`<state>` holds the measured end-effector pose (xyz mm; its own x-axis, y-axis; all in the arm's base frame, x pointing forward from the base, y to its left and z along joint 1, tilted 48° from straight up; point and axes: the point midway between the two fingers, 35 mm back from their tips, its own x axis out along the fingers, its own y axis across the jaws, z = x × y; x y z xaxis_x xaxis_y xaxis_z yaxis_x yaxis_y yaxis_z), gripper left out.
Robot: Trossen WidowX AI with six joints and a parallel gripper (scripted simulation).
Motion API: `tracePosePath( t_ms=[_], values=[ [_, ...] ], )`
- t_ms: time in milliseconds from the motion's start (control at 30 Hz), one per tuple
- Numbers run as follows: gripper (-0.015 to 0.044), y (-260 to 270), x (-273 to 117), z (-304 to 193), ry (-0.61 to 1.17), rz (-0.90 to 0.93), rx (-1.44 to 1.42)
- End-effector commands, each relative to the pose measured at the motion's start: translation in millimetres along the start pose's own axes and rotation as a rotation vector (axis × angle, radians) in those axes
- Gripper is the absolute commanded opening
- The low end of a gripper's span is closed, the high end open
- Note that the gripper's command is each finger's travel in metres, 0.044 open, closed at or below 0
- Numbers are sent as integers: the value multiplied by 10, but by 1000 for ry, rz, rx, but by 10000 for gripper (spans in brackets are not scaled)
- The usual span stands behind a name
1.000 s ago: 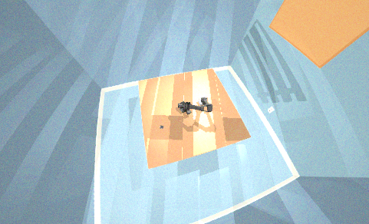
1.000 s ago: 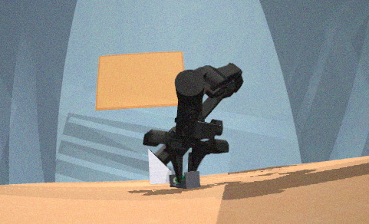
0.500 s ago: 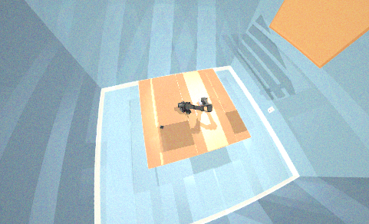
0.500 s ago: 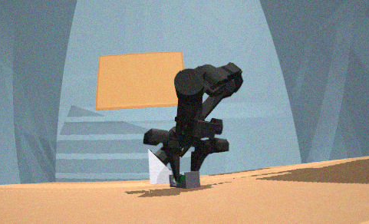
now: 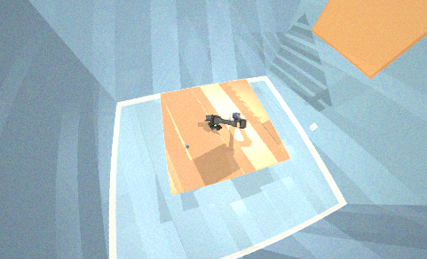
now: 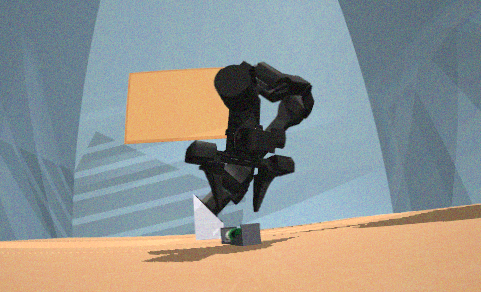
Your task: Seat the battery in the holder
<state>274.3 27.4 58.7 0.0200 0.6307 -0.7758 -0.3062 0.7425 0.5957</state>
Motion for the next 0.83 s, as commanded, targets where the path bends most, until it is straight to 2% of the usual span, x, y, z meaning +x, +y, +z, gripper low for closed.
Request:
tracePosePath(
  t_ms=[0, 67, 800],
  values=[
    [405, -47, -331, -11, -6, -9, -8],
    [440, -61, -388, -12, -6, -8, -9],
    [440, -64, -392, -11, -6, -8, -9]
  ],
)
